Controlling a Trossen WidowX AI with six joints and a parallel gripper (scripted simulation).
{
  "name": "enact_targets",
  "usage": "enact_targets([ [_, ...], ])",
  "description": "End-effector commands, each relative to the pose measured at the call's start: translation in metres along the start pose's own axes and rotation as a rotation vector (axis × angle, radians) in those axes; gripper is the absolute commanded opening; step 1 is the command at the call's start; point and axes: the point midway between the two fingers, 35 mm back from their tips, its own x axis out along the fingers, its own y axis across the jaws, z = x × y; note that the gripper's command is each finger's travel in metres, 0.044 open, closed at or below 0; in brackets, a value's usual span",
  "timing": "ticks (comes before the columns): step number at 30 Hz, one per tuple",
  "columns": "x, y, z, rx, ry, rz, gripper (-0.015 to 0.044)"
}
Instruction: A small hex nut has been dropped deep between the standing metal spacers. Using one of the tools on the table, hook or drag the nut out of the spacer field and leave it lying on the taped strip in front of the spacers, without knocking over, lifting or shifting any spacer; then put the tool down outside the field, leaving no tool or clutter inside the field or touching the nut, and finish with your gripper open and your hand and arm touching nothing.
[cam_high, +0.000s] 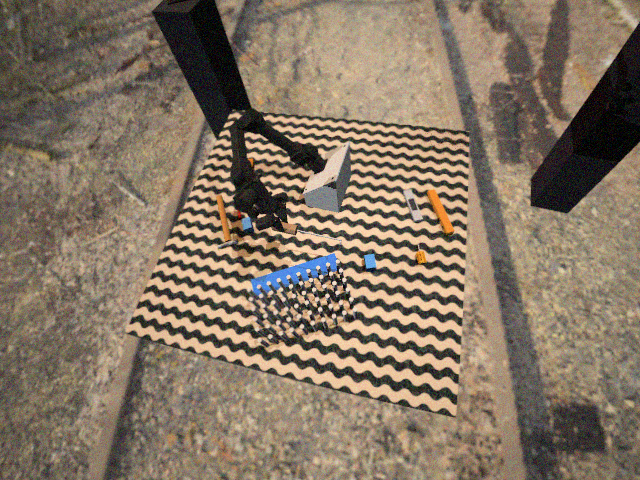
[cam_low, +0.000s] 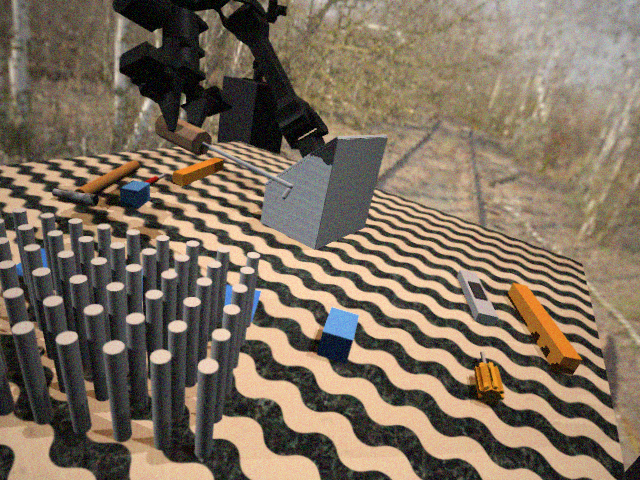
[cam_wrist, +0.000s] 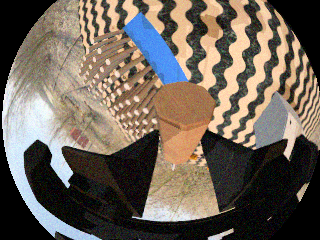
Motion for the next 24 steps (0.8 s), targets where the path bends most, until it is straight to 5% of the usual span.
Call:
enact_targets([
  [1, -0.008, -0.004, 0.009, 0.138, 0.008, 0.011, 0.0],
  [24, -0.04, -0.034, 0.066, 0.927, 0.009, 0.036, 0.0],
])
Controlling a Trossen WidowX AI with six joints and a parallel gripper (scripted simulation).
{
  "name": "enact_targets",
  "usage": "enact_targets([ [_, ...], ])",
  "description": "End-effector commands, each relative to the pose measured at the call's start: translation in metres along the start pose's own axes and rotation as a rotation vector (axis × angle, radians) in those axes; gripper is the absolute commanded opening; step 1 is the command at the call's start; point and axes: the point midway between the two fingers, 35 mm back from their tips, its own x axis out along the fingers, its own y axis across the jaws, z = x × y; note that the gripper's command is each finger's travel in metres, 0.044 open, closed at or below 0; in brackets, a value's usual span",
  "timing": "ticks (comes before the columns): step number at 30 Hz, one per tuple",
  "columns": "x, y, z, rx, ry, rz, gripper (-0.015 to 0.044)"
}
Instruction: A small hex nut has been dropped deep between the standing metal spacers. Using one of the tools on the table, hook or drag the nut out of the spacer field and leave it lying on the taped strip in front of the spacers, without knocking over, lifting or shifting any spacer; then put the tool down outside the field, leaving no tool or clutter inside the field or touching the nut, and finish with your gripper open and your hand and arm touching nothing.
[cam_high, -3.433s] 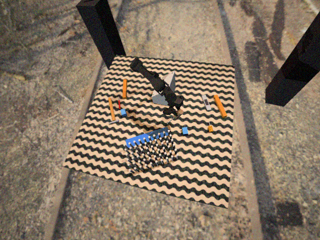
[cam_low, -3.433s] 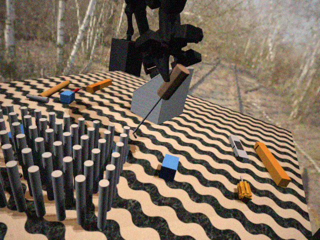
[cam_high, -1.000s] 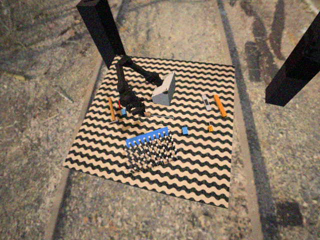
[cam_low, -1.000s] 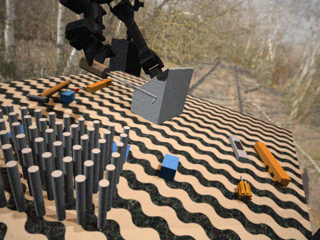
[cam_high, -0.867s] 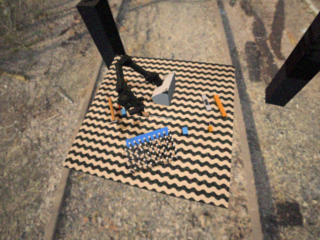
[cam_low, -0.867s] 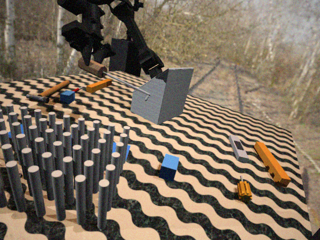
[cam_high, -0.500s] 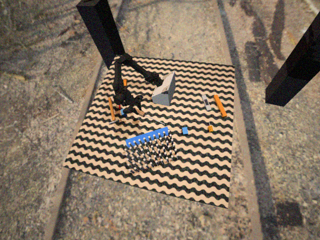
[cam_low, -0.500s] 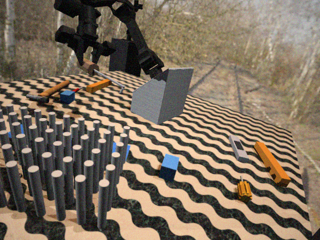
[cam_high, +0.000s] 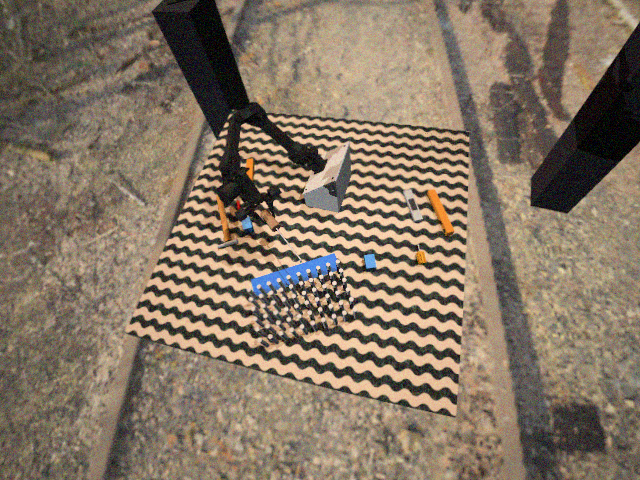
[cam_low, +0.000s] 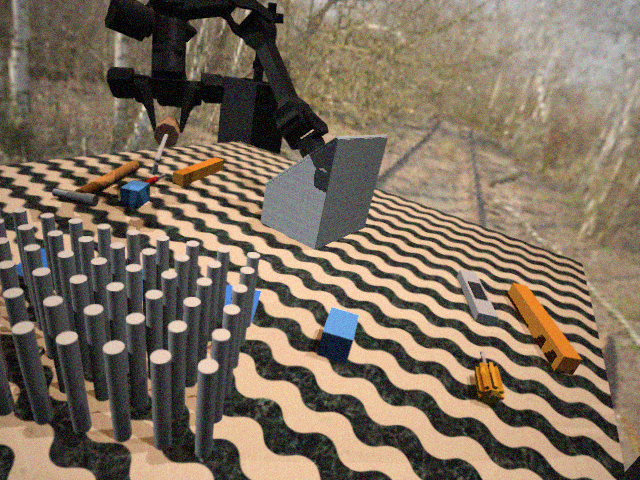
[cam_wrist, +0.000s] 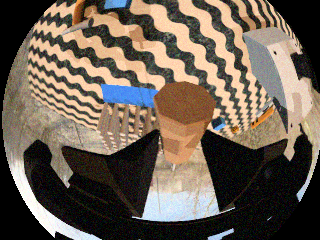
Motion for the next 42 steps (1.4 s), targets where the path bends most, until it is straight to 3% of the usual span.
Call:
enact_targets([
  [1, -0.008, 0.001, 0.009, 0.137, 0.013, 0.006, 0.0],
  [8, -0.018, 0.004, 0.027, 0.37, 0.016, 0.016, 0.0],
  [16, -0.016, 0.006, 0.03, 0.392, 0.016, 0.016, 0.0],
  [37, 0.099, 0.017, 0.113, 0.389, 0.014, 0.019, 0.0],
  [42, 0.106, 0.015, 0.12, 0.387, 0.014, 0.021, 0.0],
])
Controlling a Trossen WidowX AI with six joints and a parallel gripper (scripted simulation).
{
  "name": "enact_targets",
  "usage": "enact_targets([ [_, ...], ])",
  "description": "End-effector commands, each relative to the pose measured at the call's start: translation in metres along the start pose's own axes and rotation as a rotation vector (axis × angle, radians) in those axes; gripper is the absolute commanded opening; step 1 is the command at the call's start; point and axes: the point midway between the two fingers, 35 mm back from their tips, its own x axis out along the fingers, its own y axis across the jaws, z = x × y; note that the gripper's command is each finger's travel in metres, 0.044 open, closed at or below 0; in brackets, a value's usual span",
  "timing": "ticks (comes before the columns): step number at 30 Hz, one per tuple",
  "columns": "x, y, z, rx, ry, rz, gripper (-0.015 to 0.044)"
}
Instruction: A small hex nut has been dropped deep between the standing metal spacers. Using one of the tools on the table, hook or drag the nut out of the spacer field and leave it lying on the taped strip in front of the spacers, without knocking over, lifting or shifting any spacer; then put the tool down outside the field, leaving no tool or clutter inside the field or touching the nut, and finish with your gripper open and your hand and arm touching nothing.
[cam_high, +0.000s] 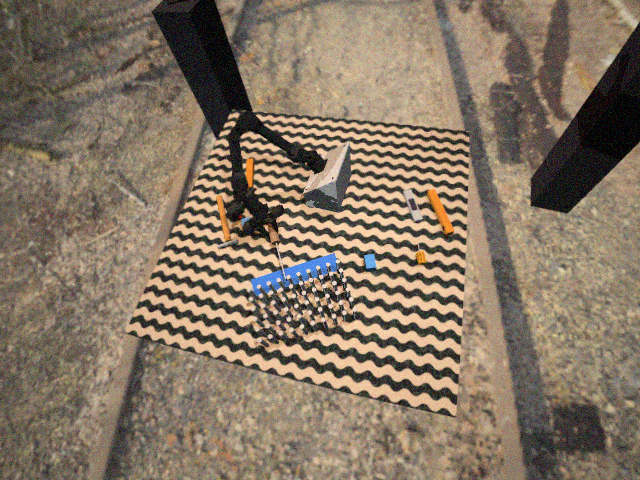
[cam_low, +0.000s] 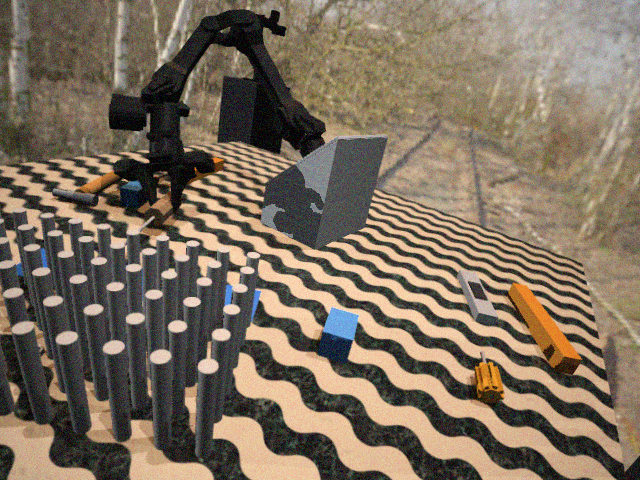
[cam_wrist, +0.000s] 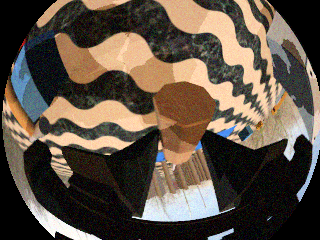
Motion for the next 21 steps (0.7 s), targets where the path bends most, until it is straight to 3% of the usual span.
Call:
enact_targets([
  [1, 0.004, -0.001, -0.001, -0.016, 0.017, 0.0, 0.0],
  [21, 0.012, 0.001, -0.013, -0.013, 0.018, 0.001, 0.0],
])
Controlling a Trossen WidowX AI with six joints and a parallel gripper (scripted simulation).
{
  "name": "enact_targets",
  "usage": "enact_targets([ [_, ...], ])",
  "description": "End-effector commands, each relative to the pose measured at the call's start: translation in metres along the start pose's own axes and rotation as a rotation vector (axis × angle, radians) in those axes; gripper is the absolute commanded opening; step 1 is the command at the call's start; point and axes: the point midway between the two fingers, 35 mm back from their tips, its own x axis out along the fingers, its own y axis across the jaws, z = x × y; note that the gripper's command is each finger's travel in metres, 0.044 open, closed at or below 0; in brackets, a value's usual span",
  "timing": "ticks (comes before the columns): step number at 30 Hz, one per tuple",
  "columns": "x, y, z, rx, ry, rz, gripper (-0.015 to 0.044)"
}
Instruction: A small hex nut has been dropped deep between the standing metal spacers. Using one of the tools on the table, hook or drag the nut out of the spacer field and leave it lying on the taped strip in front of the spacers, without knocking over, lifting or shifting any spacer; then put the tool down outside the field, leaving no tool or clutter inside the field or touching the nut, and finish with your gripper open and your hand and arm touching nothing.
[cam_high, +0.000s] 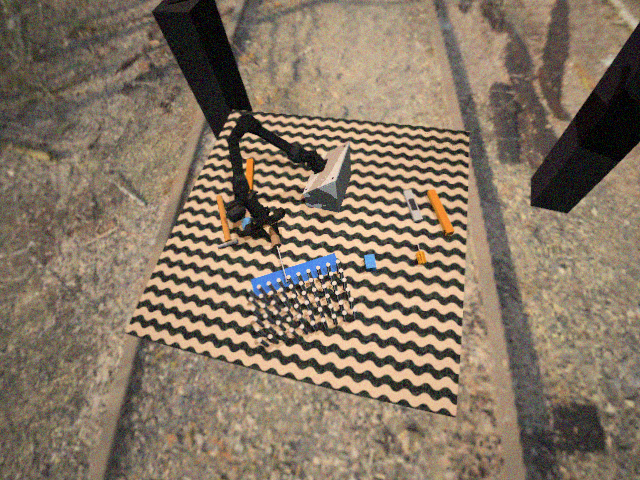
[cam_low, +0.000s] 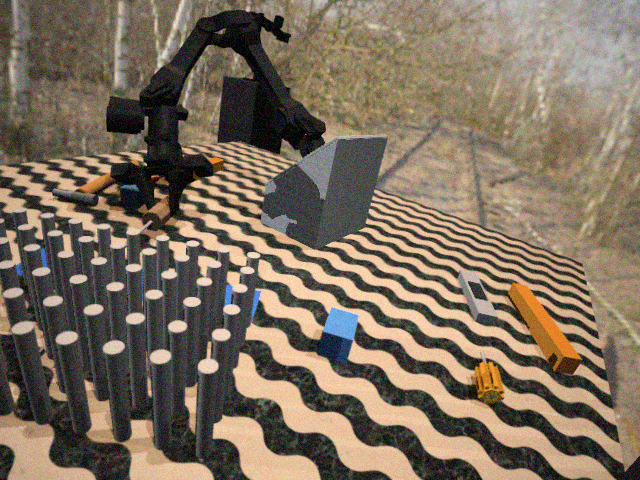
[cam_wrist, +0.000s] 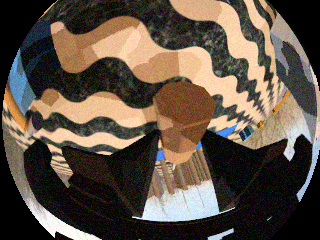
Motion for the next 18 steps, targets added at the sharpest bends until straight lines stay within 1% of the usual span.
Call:
enact_targets([
  [1, 0.002, 0.002, -0.005, 0.002, 0.006, 0.004, 0.0],
  [18, 0.009, 0.003, -0.017, 0.004, 0.007, 0.005, 0.0],
])
